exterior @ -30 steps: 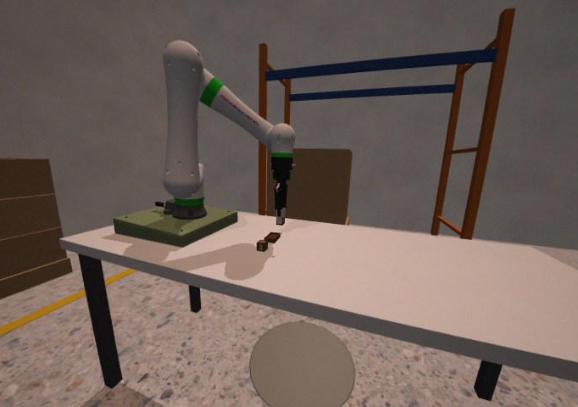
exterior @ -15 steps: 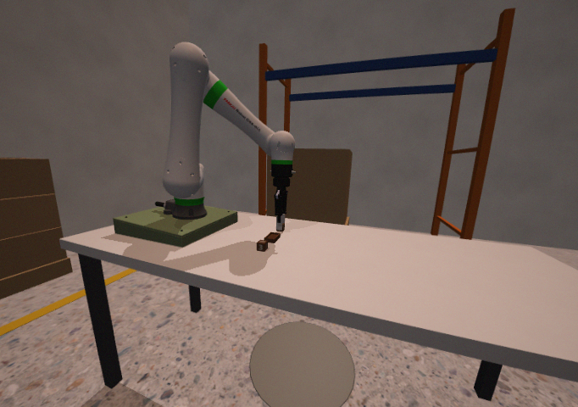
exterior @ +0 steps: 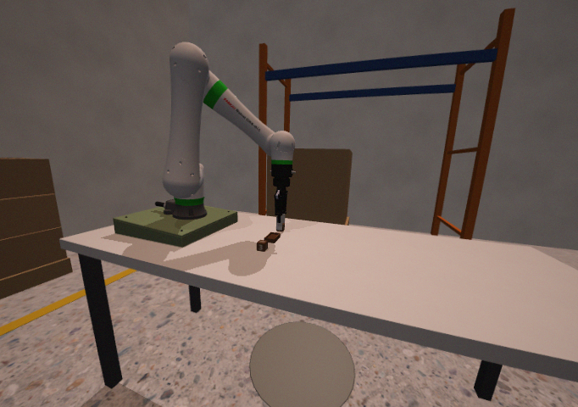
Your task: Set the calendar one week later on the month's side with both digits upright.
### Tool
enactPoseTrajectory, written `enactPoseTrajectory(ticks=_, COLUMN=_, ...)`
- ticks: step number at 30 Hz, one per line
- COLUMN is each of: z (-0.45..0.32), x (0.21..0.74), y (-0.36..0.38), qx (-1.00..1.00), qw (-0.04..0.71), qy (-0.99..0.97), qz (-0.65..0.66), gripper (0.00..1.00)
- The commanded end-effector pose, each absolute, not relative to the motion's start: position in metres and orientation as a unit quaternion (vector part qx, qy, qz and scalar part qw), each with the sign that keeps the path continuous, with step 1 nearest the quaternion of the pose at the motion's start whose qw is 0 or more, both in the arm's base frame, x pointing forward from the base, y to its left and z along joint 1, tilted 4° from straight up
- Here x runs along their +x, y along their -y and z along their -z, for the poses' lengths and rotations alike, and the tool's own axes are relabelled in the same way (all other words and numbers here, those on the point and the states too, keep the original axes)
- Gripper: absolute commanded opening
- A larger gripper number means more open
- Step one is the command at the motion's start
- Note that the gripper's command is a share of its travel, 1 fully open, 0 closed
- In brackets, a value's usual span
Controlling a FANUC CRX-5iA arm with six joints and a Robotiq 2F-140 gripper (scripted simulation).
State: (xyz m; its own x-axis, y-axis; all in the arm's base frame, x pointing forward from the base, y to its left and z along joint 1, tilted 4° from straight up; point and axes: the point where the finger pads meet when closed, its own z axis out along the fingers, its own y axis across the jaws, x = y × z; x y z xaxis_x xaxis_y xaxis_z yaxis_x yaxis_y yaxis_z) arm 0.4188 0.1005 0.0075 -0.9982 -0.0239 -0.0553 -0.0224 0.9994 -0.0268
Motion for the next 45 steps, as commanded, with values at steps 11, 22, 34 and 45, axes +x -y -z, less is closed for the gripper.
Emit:
enactPoseTrajectory(ticks=11, z=-0.0076, x=0.419, y=-0.1006, qx=-0.012, qw=0.028, qy=-0.999, qz=0.013, gripper=0.17)
enactPoseTrajectory(ticks=22, z=-0.0075, x=0.419, y=-0.1006, qx=-0.012, qw=0.028, qy=-0.999, qz=0.013, gripper=0.17)
enactPoseTrajectory(ticks=34, z=-0.0048, x=0.4191, y=-0.1005, qx=-0.012, qw=0.028, qy=-0.999, qz=0.013, gripper=0.17)
enactPoseTrajectory(ticks=45, z=-0.0038, x=0.4192, y=-0.1005, qx=-0.012, qw=0.028, qy=-0.999, qz=0.013, gripper=0.17)
